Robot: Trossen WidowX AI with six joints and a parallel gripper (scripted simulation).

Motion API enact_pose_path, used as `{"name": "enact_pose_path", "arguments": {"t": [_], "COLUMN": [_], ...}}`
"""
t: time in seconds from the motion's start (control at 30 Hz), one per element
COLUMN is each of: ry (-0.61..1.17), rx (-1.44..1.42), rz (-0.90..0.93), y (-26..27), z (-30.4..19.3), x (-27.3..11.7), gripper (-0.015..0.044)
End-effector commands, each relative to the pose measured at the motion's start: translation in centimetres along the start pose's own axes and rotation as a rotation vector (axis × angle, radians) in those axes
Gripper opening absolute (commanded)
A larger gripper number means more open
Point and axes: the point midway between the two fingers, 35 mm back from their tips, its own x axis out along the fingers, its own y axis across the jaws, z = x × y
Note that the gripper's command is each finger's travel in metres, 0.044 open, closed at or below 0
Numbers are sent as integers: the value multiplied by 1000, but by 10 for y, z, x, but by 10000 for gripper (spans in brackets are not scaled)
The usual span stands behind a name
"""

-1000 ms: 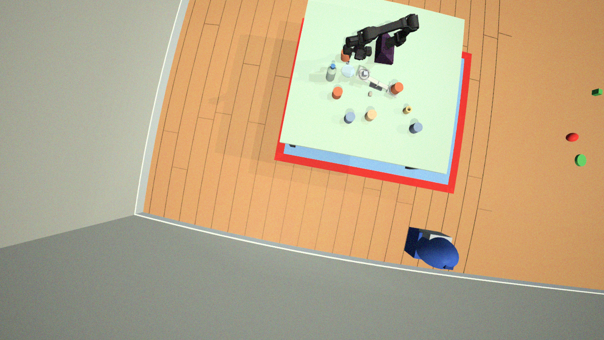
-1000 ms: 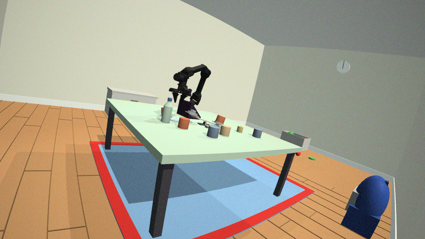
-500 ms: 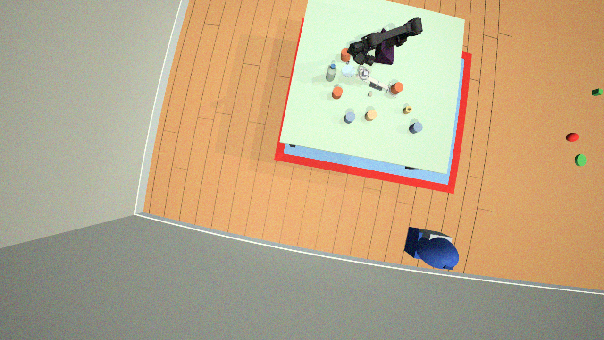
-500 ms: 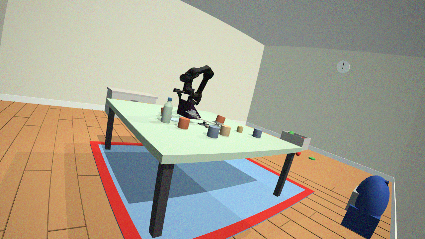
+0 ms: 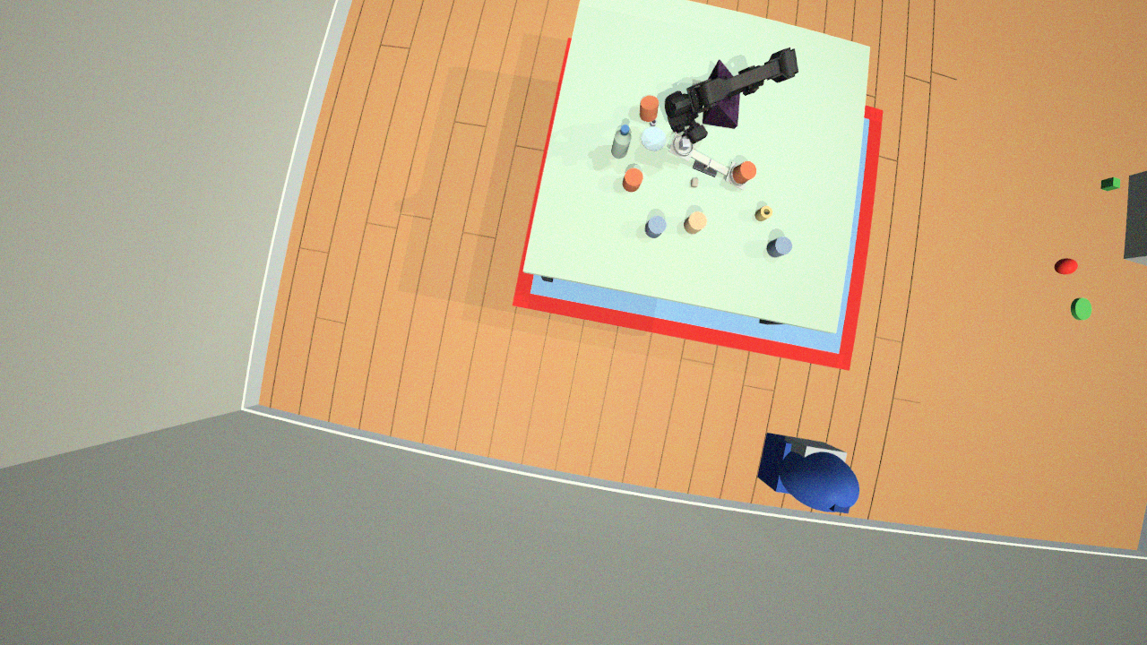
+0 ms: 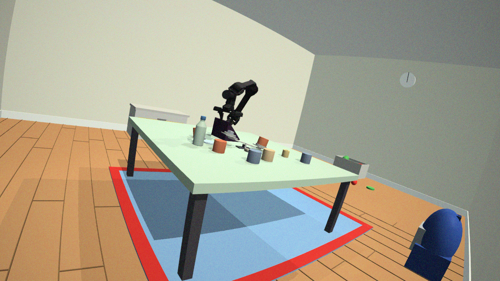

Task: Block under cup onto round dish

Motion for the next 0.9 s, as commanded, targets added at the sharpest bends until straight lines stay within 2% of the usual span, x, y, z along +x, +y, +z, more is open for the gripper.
{"name": "enact_pose_path", "arguments": {"t": [0.0, 0.4, 0.87], "ry": [13, 36, 37], "rx": [153, 536, 542], "rz": [1, -7, -6], "y": [14, 43, 44], "z": [-4, -14, -14], "x": [1, 1, 16], "gripper": [260, 260, 260]}}
